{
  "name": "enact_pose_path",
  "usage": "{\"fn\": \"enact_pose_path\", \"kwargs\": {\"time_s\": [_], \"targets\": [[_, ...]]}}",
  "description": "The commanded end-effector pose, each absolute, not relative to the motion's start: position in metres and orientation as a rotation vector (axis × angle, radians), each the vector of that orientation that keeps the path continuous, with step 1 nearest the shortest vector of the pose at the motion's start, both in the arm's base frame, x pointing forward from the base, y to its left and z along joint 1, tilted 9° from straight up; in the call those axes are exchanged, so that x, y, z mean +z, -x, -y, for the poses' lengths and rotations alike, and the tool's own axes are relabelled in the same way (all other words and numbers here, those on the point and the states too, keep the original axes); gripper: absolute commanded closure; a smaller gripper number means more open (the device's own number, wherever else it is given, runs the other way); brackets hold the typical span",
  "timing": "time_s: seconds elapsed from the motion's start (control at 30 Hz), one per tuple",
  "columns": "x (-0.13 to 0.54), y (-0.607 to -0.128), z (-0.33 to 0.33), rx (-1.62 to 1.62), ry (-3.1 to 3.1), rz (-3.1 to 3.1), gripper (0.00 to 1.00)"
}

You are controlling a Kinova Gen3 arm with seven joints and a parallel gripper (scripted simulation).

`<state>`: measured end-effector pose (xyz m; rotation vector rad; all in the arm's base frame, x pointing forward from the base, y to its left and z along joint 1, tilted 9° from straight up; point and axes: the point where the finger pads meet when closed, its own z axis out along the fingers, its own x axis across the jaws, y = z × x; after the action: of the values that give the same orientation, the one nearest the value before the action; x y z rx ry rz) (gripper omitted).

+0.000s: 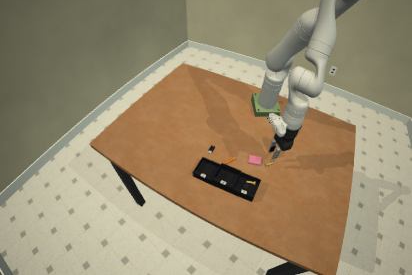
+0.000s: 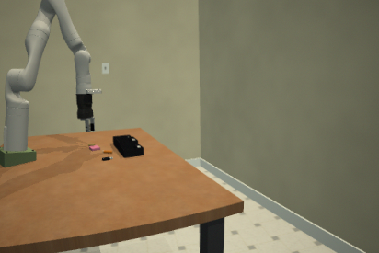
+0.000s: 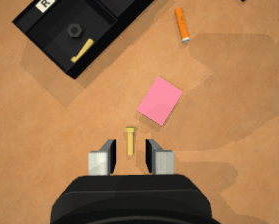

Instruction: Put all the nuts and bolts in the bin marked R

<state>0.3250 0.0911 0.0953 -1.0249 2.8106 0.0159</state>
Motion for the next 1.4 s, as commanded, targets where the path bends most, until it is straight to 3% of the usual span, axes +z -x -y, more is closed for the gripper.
{"fn": "enact_pose_path", "kwargs": {"time_s": [0.0,0.6,1.37], "targets": [[0.096,-0.325,-0.091,0.016,1.024,-2.810,0.38],[0.036,-0.332,-0.086,0.016,1.024,-2.810,0.38],[0.035,-0.333,-0.094,0.016,1.024,-2.810,0.38]]}}
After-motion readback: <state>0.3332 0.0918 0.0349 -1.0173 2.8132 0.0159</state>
